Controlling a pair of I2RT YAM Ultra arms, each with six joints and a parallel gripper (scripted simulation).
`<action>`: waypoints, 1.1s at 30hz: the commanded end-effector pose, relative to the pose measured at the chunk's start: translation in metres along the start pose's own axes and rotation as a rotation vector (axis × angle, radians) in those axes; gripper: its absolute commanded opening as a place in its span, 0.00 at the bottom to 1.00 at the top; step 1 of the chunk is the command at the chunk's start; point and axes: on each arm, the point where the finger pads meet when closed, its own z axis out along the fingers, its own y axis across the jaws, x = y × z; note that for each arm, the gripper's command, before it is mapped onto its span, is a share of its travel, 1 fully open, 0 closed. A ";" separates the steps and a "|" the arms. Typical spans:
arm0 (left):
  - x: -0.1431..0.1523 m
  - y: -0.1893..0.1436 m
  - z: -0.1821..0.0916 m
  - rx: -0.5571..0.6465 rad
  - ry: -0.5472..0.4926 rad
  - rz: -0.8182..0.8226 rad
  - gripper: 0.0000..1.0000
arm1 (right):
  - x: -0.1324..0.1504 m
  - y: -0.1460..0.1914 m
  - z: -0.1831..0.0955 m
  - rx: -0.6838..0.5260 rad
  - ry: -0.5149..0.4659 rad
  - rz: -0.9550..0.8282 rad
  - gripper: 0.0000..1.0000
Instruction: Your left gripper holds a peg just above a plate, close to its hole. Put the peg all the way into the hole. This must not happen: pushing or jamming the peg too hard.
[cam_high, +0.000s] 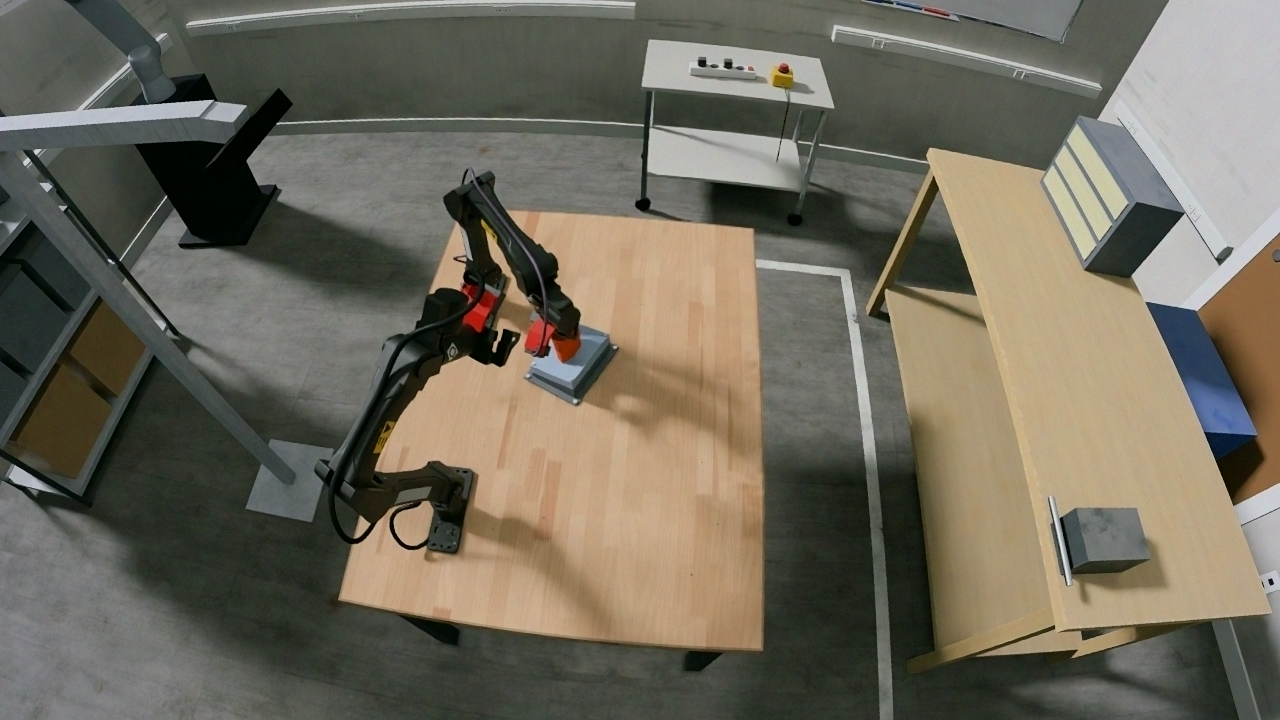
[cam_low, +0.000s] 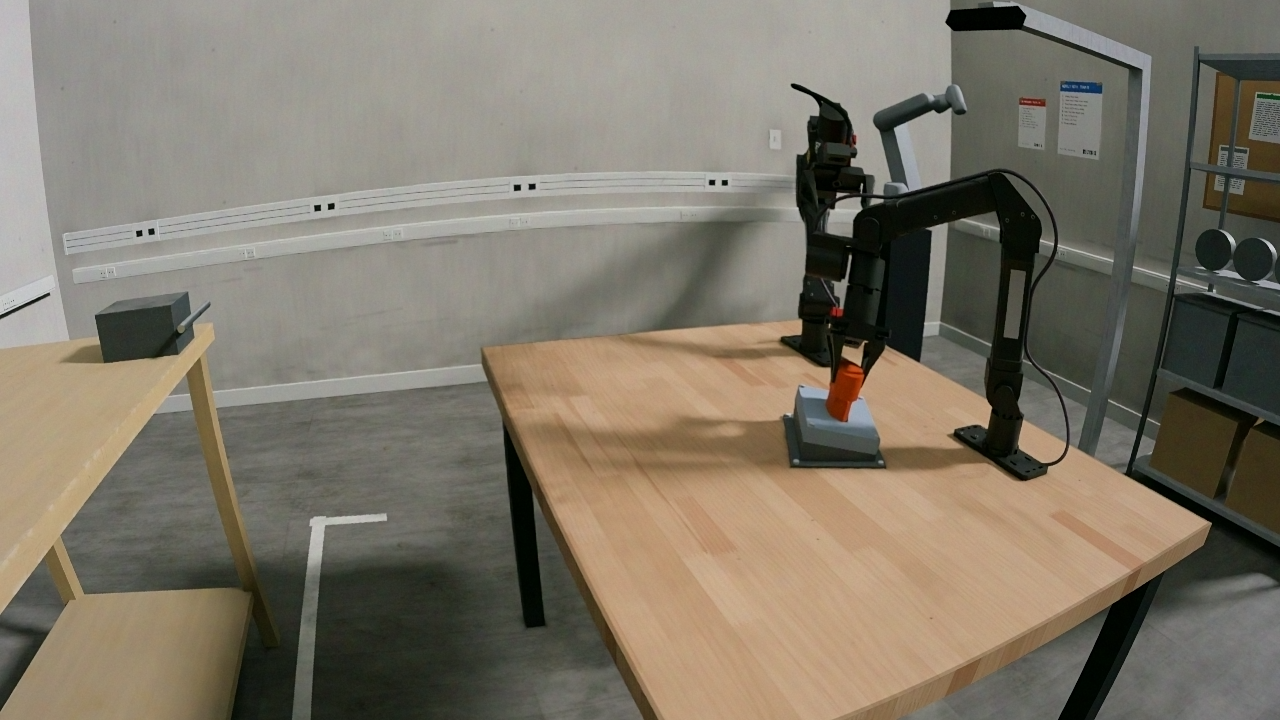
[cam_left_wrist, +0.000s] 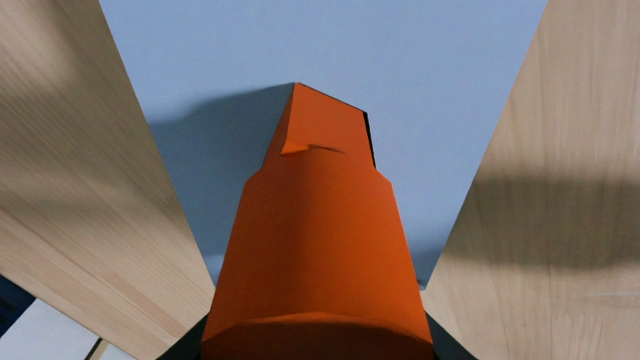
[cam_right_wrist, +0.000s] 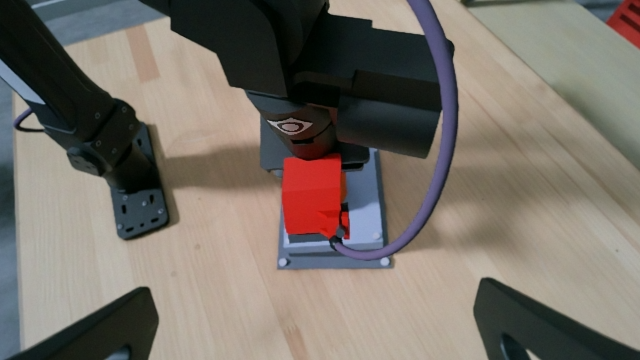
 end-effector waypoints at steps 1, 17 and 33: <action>0.005 0.007 -0.015 -0.038 -0.014 -0.019 0.39 | -0.010 0.000 -0.012 0.005 -0.039 0.000 1.00; 0.006 -0.004 -0.005 -0.017 -0.004 -0.013 0.39 | -0.010 0.000 -0.012 0.005 -0.039 0.000 1.00; 0.001 0.004 -0.005 -0.020 -0.006 -0.005 0.39 | -0.010 0.000 -0.012 0.005 -0.039 0.000 1.00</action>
